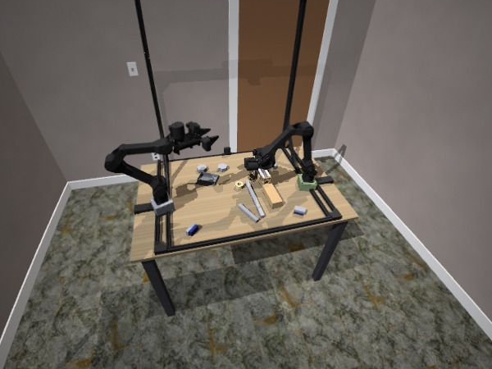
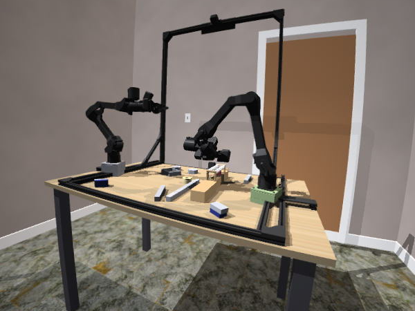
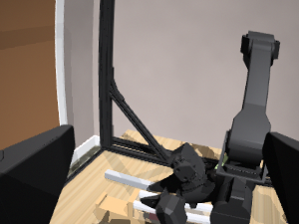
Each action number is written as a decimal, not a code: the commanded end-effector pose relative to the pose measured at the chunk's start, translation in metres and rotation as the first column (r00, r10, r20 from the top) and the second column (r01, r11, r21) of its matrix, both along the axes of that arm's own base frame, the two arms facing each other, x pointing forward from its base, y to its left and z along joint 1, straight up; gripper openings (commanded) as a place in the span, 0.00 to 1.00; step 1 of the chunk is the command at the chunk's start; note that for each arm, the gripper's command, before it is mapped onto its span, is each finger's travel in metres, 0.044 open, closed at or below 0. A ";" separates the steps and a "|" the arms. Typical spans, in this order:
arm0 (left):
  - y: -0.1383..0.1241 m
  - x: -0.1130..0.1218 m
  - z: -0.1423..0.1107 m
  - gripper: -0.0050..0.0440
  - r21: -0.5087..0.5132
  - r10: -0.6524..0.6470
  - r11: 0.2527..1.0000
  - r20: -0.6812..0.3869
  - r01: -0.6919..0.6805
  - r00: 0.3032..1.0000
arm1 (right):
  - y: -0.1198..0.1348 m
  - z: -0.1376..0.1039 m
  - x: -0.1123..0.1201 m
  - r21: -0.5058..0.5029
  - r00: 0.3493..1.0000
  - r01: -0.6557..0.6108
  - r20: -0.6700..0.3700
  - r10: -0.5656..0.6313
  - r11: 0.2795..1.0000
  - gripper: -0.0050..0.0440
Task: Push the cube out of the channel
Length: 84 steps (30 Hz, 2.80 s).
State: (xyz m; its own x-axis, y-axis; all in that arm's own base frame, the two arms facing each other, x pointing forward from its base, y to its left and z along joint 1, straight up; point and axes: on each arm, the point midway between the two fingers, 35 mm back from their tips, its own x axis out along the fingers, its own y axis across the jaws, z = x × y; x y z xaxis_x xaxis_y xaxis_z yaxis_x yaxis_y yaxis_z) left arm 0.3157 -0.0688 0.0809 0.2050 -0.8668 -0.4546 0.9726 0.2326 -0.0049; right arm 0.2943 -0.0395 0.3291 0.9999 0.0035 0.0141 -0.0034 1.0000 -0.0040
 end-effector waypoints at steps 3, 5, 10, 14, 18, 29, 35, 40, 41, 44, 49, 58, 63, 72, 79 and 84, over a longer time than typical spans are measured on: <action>0.062 0.041 -0.015 0.51 0.235 0.120 0.967 -0.077 -0.099 0.990 | -0.024 0.023 -0.034 -0.012 1.000 0.004 0.013 -0.003 1.000 0.92; 0.088 0.052 -0.019 0.51 0.322 0.167 0.938 -0.102 -0.126 0.981 | -0.030 0.027 -0.048 -0.012 1.000 0.004 0.008 -0.003 1.000 0.92; 0.158 0.069 -0.027 0.51 0.529 0.294 0.831 -0.155 -0.172 0.943 | -0.034 0.037 -0.082 -0.010 1.000 0.004 -0.002 -0.004 1.000 0.92; 0.186 0.071 -0.028 0.51 0.602 0.343 0.779 -0.170 -0.178 0.924 | -0.032 0.040 -0.094 -0.009 1.000 0.004 -0.005 -0.004 1.000 0.92; 0.237 0.070 -0.028 0.51 0.718 0.432 0.674 -0.191 -0.174 0.881 | -0.023 0.045 -0.114 -0.005 1.000 0.004 -0.010 -0.004 1.000 0.92; 0.307 0.058 -0.023 0.51 0.849 0.550 0.511 -0.205 -0.133 0.809 | -0.004 0.051 -0.134 0.003 1.000 0.003 -0.014 -0.003 1.000 0.92; 0.318 0.054 -0.021 0.51 0.866 0.569 0.484 -0.205 -0.123 0.797 | -0.001 0.052 -0.137 0.004 1.000 0.004 -0.014 -0.003 1.000 0.92; 0.318 0.054 -0.021 0.66 0.867 0.569 0.483 -0.205 -0.122 0.796 | -0.003 0.050 -0.133 0.075 1.000 0.008 -0.023 -0.006 0.997 0.92; 0.318 0.054 -0.021 0.71 0.867 0.569 0.483 -0.205 -0.122 0.796 | -0.004 0.049 -0.131 0.122 0.999 0.012 -0.033 -0.008 0.992 0.92; 0.318 0.054 -0.021 0.85 0.867 0.569 0.483 -0.205 -0.122 0.796 | -0.007 0.042 -0.123 0.255 0.997 0.031 -0.074 -0.013 0.967 0.92; 0.318 0.054 -0.021 0.92 0.867 0.569 0.483 -0.205 -0.122 0.796 | -0.007 0.032 -0.115 0.370 0.991 0.063 -0.133 -0.014 0.927 0.92; 0.318 0.054 -0.021 0.92 0.867 0.569 0.483 -0.205 -0.122 0.796 | 0.004 -0.007 -0.098 0.557 0.926 0.235 -0.378 -0.009 0.796 0.92; 0.318 0.054 -0.021 0.92 0.867 0.569 0.483 -0.205 -0.122 0.796 | 0.010 -0.021 -0.096 0.562 0.885 0.308 -0.465 -0.015 0.768 0.92; 0.318 0.054 -0.021 0.92 0.867 0.569 0.483 -0.205 -0.122 0.796 | 0.027 -0.053 -0.102 0.433 0.743 0.487 -0.662 -0.100 0.759 0.92; 0.318 0.054 -0.021 0.92 0.867 0.569 0.483 -0.205 -0.122 0.796 | 0.035 -0.058 -0.109 0.287 0.688 0.536 -0.693 -0.214 0.794 0.92; 0.318 0.054 -0.021 0.92 0.867 0.569 0.483 -0.205 -0.122 0.796 | 0.040 -0.053 -0.113 0.193 0.694 0.533 -0.657 -0.295 0.824 0.92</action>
